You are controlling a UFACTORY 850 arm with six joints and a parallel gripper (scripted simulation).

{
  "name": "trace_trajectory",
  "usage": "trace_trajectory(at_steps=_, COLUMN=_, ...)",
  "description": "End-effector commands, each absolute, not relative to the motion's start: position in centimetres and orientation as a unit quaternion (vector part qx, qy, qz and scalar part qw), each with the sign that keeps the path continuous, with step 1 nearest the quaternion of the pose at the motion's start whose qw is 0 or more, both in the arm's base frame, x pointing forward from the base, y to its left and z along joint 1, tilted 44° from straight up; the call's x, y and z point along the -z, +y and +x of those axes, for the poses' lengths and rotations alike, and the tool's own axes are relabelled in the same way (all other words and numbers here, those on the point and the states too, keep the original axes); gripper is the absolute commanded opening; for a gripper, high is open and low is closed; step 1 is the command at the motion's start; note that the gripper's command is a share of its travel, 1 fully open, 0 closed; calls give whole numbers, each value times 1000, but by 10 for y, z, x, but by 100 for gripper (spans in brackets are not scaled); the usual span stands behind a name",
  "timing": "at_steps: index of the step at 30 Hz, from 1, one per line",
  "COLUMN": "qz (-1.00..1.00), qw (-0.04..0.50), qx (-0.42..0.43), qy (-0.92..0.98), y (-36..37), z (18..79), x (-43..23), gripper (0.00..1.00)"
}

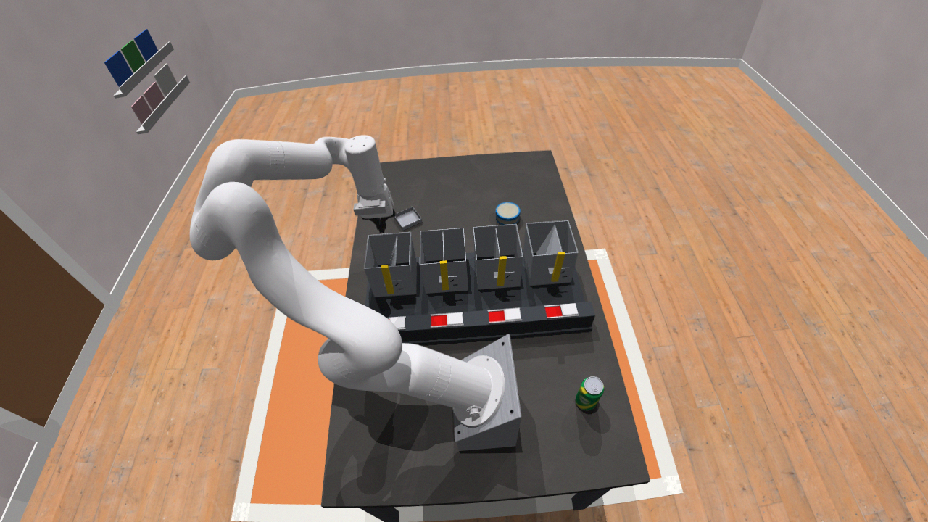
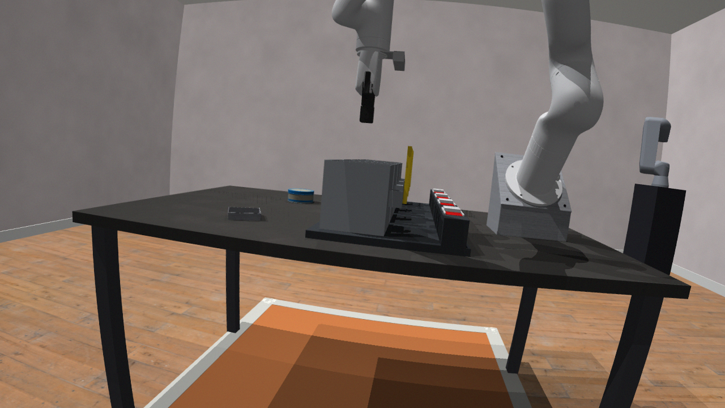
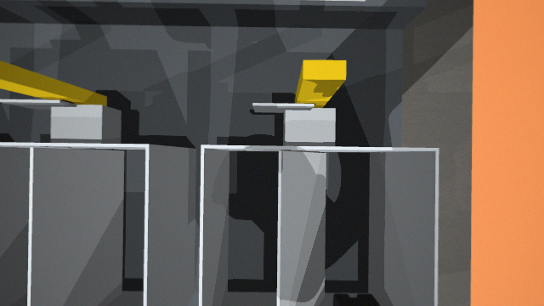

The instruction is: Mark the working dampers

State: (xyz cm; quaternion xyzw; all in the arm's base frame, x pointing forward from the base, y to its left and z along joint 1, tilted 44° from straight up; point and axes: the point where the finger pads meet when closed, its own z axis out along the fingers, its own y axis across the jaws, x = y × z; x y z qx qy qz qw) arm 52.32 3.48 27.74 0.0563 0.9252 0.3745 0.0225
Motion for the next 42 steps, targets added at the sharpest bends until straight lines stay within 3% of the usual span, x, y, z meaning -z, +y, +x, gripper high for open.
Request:
trace_trajectory(at_steps=1, qz=31, qw=34, qx=-374, qy=926, y=34, z=524, x=-278, gripper=0)
trace_trajectory(at_steps=42, qz=-460, qw=224, qx=-301, qy=805, y=34, z=524, x=-279, gripper=0)
